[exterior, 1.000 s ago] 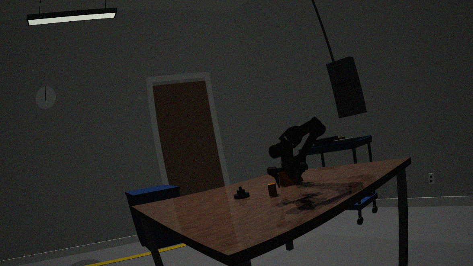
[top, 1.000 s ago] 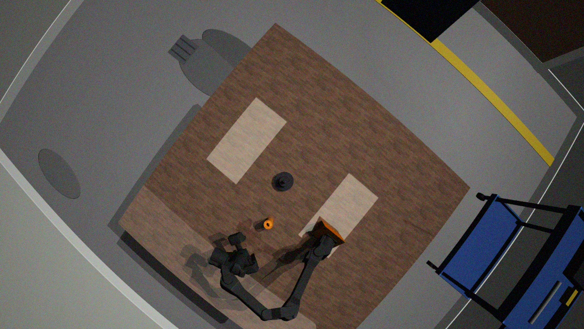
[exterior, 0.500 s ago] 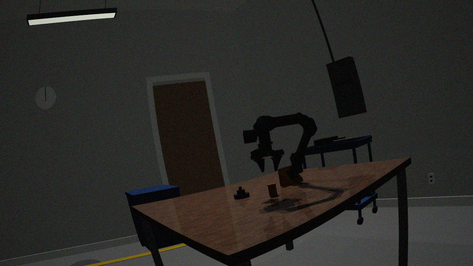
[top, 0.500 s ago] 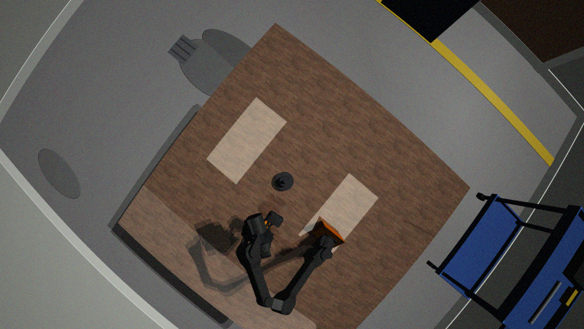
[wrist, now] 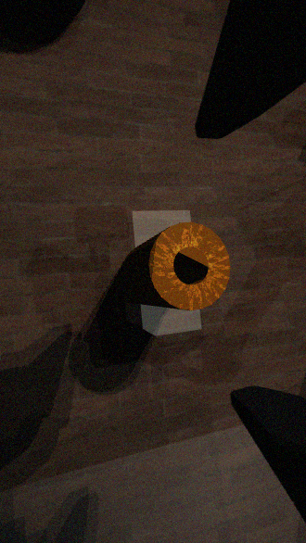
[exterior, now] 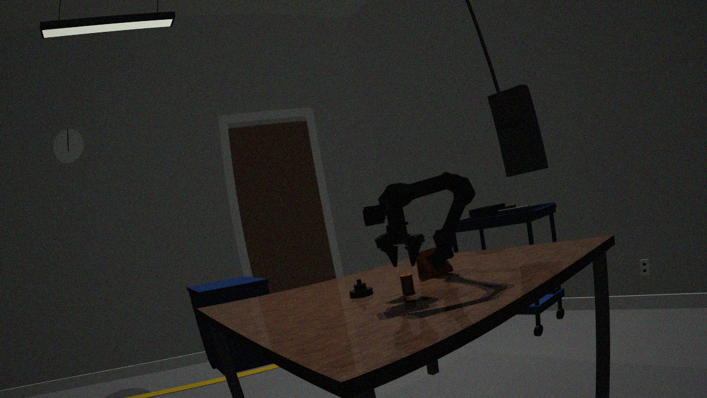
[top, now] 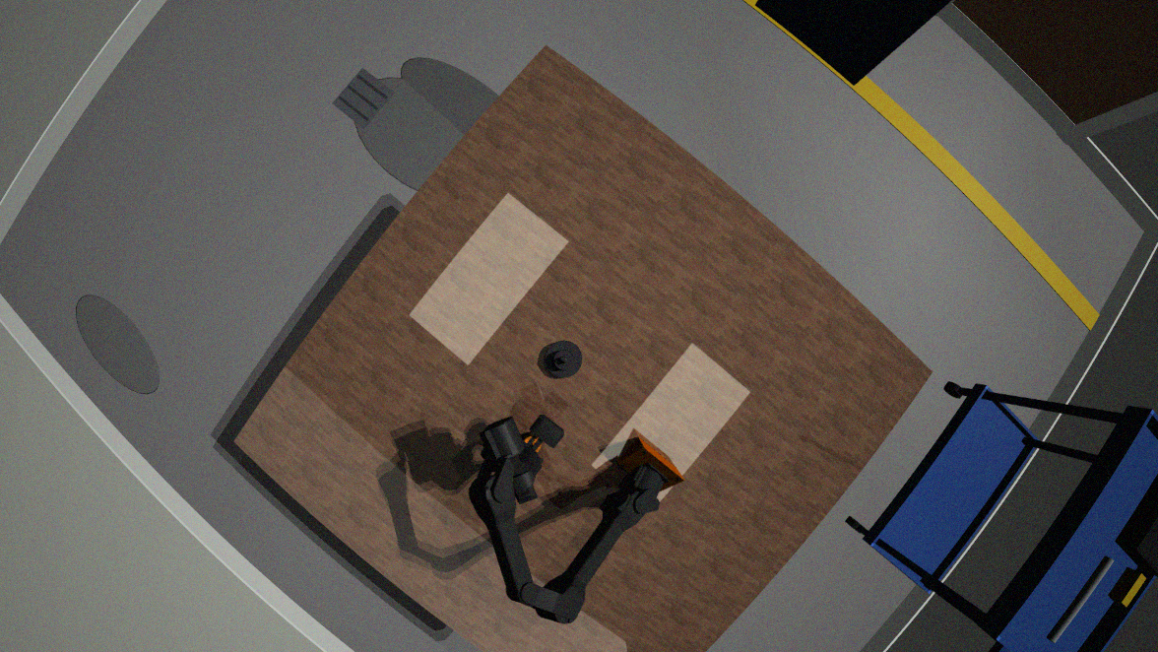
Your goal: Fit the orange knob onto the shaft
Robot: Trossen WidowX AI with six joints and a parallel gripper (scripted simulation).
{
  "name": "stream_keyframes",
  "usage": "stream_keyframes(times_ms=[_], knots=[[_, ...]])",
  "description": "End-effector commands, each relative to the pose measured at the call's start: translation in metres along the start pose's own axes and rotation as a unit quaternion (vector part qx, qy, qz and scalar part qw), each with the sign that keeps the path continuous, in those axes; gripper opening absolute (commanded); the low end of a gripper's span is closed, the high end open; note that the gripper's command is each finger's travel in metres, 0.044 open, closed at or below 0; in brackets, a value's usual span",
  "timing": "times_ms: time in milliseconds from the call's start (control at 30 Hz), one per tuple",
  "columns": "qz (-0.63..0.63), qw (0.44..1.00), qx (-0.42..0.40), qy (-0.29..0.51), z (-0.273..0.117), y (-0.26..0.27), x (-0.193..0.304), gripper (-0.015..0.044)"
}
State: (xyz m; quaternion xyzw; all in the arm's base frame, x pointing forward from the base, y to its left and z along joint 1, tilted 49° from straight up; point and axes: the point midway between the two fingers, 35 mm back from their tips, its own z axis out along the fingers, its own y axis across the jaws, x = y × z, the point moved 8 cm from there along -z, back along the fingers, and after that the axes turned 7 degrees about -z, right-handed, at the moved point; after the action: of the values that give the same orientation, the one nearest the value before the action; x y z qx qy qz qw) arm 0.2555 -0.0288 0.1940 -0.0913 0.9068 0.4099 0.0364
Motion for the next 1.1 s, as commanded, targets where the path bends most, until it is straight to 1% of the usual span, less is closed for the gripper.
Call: stream_keyframes(times_ms=[0, 1067], knots=[[0.005, 1.0, 0.0, 0.004, 0.014, 0.0, 0.002, 0.044], [0.005, 1.0, 0.001, 0.004, 0.061, -0.001, 0.0, 0.044]])
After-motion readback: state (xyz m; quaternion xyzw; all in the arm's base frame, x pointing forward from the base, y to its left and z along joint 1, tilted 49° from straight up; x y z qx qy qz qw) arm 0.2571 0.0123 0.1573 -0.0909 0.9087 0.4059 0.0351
